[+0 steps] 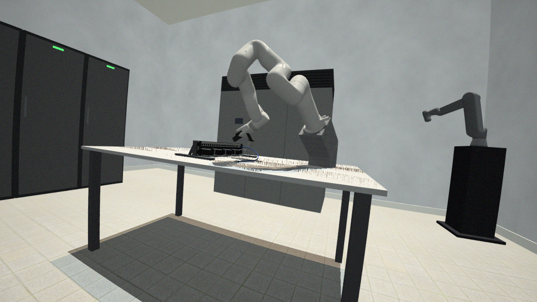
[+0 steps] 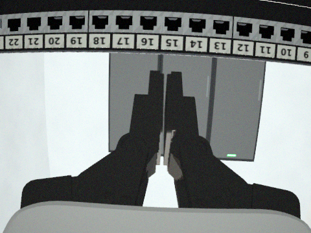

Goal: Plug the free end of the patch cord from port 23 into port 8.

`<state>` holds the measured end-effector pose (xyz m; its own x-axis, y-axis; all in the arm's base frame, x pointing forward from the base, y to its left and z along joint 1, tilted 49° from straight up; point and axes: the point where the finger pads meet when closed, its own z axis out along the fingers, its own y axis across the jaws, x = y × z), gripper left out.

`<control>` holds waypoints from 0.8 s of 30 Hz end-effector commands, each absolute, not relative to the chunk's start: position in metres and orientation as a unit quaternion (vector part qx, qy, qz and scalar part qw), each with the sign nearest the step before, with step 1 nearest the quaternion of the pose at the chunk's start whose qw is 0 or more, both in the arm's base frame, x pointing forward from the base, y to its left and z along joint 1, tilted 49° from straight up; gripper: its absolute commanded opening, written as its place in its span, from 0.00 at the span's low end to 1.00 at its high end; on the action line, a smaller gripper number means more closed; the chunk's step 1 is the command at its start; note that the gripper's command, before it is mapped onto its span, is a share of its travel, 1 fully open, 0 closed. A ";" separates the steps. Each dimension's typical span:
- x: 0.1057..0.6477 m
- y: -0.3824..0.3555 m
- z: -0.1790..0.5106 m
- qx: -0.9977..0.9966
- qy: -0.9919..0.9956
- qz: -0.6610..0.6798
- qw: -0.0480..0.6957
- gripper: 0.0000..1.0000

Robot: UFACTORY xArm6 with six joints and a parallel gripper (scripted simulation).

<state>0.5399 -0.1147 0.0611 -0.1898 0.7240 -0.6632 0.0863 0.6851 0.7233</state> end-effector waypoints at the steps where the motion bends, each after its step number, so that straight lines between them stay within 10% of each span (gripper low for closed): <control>1: 0.552 -0.115 0.059 0.282 0.719 0.279 0.571 0.00; 24: 0.555 -0.115 0.058 0.282 0.719 0.279 0.571 0.00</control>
